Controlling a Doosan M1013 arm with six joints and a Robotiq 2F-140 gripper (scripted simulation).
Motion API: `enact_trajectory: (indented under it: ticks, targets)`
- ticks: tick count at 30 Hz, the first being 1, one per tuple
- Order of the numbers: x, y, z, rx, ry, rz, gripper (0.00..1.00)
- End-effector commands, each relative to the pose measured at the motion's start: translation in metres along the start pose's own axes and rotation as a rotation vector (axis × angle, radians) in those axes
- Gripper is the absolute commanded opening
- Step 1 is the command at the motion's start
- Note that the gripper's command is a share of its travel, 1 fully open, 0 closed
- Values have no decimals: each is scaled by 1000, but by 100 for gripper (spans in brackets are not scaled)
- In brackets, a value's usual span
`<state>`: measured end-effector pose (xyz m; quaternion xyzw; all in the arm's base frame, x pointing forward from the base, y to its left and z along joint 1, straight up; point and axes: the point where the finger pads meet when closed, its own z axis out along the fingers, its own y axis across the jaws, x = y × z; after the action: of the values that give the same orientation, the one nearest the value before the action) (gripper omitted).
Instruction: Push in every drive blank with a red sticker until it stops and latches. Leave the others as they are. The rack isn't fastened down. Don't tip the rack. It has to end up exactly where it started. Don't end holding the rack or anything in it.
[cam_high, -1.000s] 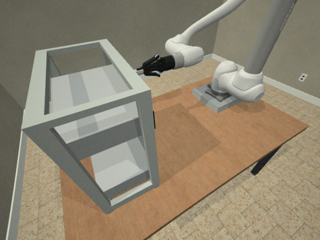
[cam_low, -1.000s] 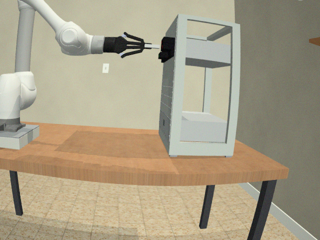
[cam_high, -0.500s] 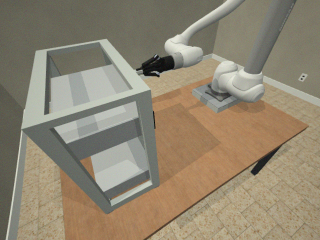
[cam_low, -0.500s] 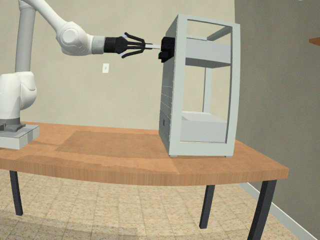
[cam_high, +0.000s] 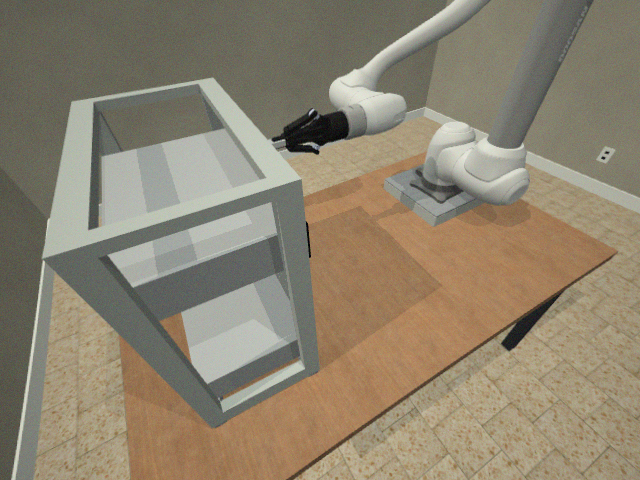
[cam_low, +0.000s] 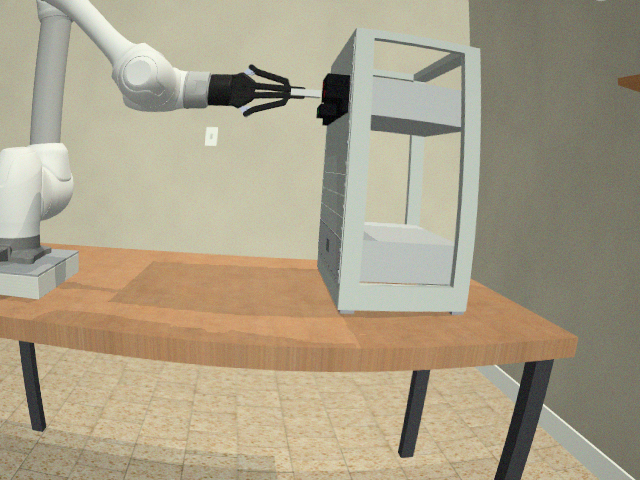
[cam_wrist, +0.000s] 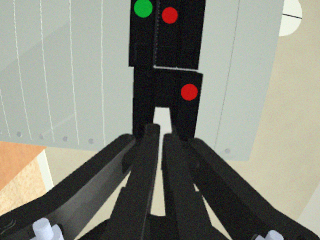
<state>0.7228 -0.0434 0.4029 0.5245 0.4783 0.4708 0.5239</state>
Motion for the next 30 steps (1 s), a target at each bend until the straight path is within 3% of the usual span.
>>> enact_trajectory:
  ticks: [1,21,30]
  targets:
    - [-2,1,3,-5,-1,2,0]
    - [-2,1,3,-5,-1,2,0]
    - [-2,2,13,-5,-1,2,0]
